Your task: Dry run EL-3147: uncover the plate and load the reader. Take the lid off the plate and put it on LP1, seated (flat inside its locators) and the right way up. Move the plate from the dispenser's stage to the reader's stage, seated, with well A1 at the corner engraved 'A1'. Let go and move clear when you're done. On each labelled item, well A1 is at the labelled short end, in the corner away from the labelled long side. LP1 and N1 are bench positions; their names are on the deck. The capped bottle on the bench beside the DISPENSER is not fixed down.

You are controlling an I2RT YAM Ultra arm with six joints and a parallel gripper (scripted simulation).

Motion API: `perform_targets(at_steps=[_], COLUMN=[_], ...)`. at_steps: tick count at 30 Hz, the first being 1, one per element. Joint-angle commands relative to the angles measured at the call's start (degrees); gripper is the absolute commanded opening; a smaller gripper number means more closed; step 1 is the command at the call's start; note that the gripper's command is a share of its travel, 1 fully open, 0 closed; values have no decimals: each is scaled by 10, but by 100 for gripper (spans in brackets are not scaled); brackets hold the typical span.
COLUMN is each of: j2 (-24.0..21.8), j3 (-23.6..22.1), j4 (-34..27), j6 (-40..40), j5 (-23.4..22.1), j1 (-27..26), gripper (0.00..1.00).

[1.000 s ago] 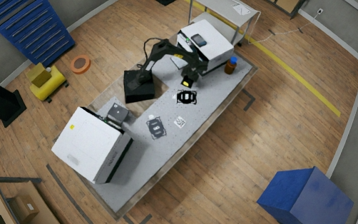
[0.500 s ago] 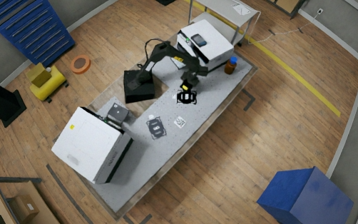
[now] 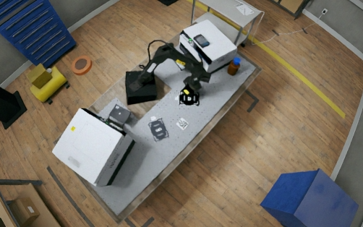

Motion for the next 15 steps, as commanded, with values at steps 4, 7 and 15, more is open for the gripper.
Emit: perform_targets(at_steps=[4,7,15], j2=[1,11,16], j3=[2,-10,-1], j4=[3,9,13], j6=[26,34,47], j5=[-13,-15,-20], j1=[-30,-43,-70], gripper=[85,85,85])
